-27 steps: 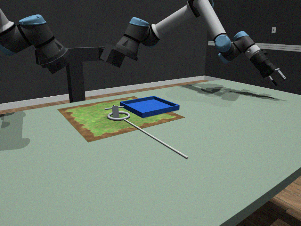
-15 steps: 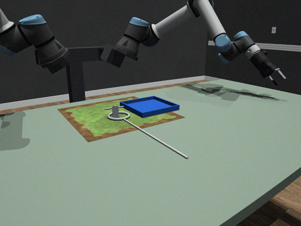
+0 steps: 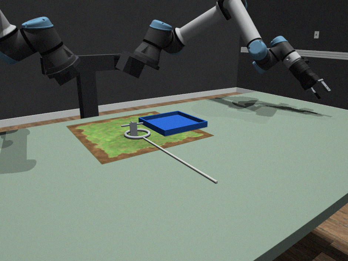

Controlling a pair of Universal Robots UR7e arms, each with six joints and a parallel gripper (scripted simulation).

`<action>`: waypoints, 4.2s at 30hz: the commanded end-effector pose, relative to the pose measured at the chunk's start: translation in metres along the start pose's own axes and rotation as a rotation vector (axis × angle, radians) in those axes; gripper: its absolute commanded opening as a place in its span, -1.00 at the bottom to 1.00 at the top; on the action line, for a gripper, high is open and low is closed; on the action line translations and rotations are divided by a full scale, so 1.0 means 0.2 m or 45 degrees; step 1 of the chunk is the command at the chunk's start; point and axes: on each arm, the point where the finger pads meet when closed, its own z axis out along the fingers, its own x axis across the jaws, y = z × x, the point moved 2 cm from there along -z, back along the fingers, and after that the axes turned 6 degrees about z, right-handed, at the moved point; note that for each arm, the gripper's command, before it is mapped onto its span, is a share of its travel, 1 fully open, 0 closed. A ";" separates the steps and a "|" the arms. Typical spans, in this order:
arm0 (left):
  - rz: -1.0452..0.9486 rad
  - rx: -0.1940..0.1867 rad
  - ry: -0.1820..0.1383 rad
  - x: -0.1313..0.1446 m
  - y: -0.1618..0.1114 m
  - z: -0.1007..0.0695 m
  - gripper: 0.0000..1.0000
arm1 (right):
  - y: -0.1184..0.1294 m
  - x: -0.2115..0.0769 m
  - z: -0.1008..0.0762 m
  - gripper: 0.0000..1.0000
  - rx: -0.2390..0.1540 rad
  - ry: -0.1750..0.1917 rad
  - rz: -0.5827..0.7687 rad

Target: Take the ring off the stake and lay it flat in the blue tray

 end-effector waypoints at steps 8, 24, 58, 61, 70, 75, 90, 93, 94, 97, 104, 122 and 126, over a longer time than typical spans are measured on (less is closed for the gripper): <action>-0.105 0.011 -0.033 -0.05 -0.12 -0.08 1.00 | -0.23 -0.73 0.14 1.00 0.050 -0.038 -0.446; -0.505 0.063 -0.158 -0.29 -0.48 -0.42 1.00 | -0.22 -1.66 0.28 1.00 0.132 -0.054 -1.118; -1.470 0.308 -0.393 -0.85 -0.96 -1.42 1.00 | 0.18 -2.86 0.46 1.00 0.226 -0.016 -1.880; -1.608 0.356 -0.418 -0.92 -0.98 -1.58 1.00 | 0.18 -2.86 0.47 1.00 0.225 -0.016 -1.879; -1.874 0.458 -0.457 -1.05 -0.99 -1.88 1.00 | 0.18 -2.86 0.47 1.00 0.224 -0.016 -1.879; -1.964 0.495 -0.468 -1.09 -0.99 -1.99 1.00 | 0.18 -2.86 0.47 1.00 0.224 -0.016 -1.879; -2.457 0.728 -0.504 -1.29 -0.89 -2.54 1.00 | 0.18 -2.86 0.47 1.00 0.224 -0.016 -1.879; -2.520 0.761 -0.505 -1.31 -0.86 -2.61 1.00 | 0.18 -2.86 0.47 1.00 0.224 -0.016 -1.879; -2.570 0.788 -0.506 -1.33 -0.85 -2.66 1.00 | 0.18 -2.86 0.47 1.00 0.224 -0.016 -1.879; -2.649 0.832 -0.505 -1.35 -0.81 -2.75 1.00 | 0.18 -2.86 0.47 1.00 0.224 -0.016 -1.879; -2.855 0.953 -0.497 -1.41 -0.72 -2.96 1.00 | 0.18 -2.86 0.47 1.00 0.224 -0.016 -1.879; -3.352 1.295 -0.426 -1.51 -0.40 -3.44 1.00 | 0.18 -2.86 0.47 1.00 0.224 -0.016 -1.879; -3.407 1.339 -0.412 -1.52 -0.36 -3.49 1.00 | 0.18 -2.86 0.47 1.00 0.224 -0.016 -1.879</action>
